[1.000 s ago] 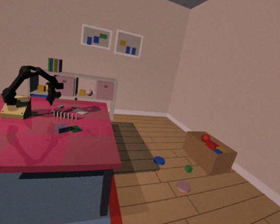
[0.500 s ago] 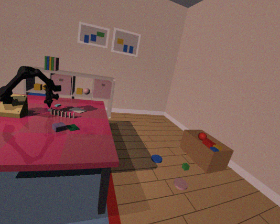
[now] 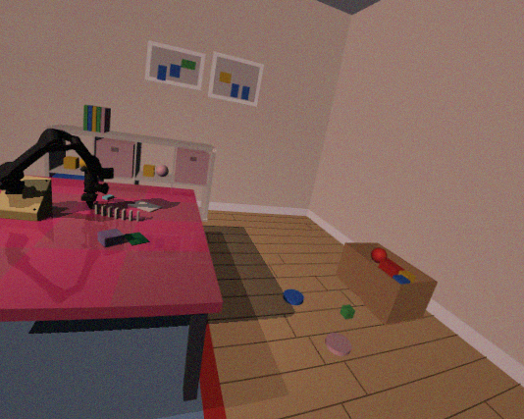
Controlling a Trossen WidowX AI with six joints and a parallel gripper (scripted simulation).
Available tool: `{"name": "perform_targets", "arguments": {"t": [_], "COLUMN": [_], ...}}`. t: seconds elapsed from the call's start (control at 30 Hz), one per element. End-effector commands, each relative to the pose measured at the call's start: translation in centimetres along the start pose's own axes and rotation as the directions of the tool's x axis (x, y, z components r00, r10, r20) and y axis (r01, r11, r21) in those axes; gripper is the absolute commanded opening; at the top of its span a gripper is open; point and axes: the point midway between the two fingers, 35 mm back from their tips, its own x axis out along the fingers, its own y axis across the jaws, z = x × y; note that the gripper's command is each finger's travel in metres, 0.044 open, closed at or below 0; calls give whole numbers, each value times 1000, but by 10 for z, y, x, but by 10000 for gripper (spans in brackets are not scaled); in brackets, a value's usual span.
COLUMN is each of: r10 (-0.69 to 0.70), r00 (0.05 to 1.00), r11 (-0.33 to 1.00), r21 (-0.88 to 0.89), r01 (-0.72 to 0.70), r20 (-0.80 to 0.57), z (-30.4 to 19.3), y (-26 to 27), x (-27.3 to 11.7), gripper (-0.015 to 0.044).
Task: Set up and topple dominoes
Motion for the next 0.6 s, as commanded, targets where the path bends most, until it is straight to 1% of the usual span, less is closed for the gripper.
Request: {"name": "perform_targets", "arguments": {"t": [0.0,0.33,0.37,0.4,0.5,0.57], "r10": [3,4,1,3,10,9], "r00": [1000,1000,1000,1000,1000,1000], "r11": [1000,1000,1000,1000,1000,1000], "r21": [3,3,-1,-1,-1,0], "r01": [-3,-4,-1,-3,-10,-9], "r20": [1,1,2,3,3,2], "z": [1,1,1,2,3,0], "y": [8,24,19,22,41,48], "x": [0,-1,-3,-10,-57,-79], "gripper": [0,0,0,0,0,0]}}
